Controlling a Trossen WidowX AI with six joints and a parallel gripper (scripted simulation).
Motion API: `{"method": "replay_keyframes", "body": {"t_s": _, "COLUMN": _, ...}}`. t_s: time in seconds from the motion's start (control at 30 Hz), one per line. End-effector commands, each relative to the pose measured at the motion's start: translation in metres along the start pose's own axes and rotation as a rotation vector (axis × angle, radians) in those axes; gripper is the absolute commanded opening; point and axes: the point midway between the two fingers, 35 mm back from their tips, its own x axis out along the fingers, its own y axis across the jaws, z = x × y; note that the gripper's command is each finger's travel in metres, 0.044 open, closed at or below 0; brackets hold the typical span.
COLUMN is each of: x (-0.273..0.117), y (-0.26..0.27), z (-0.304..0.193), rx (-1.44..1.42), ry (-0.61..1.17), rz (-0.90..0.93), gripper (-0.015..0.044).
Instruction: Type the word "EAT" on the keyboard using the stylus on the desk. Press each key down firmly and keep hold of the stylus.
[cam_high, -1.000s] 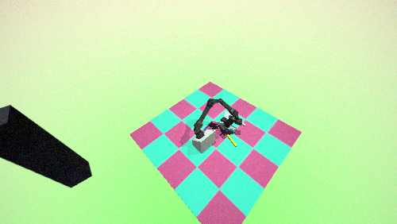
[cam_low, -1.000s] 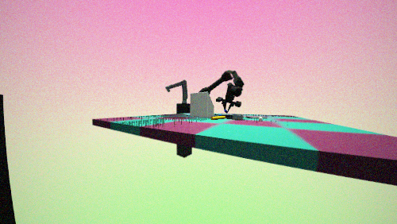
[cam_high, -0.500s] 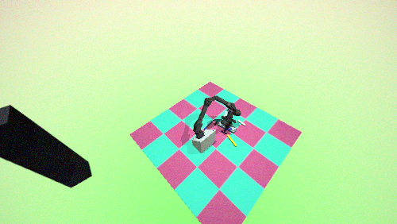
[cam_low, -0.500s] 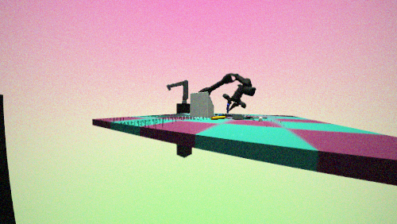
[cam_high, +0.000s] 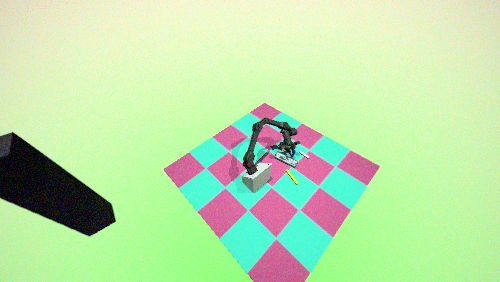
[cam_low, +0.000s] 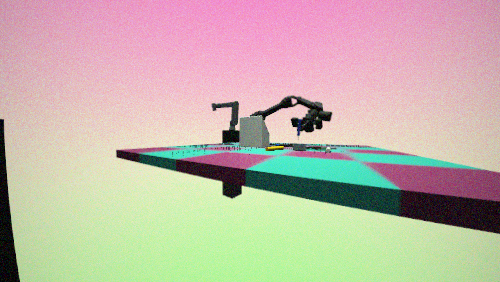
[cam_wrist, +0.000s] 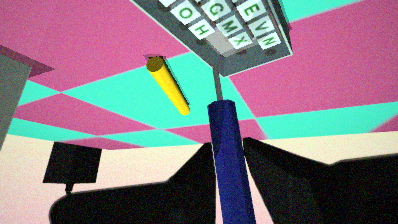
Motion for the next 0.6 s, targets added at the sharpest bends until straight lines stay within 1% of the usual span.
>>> {"method": "replay_keyframes", "body": {"t_s": 0.0, "x": -0.020, "y": -0.012, "z": -0.002, "rx": 0.090, "ry": 0.100, "rz": -0.088, "gripper": 0.0000}}
{"method": "replay_keyframes", "body": {"t_s": 0.23, "x": -0.020, "y": -0.013, "z": -0.001, "rx": 0.095, "ry": 0.105, "rz": -0.093, "gripper": 0.0000}}
{"method": "replay_keyframes", "body": {"t_s": 0.43, "x": -0.002, "y": -0.016, "z": 0.023, "rx": 0.094, "ry": 0.104, "rz": -0.092, "gripper": 0.0000}}
{"method": "replay_keyframes", "body": {"t_s": 0.57, "x": 0.001, "y": -0.016, "z": 0.026, "rx": 0.094, "ry": 0.104, "rz": -0.092, "gripper": 0.0000}}
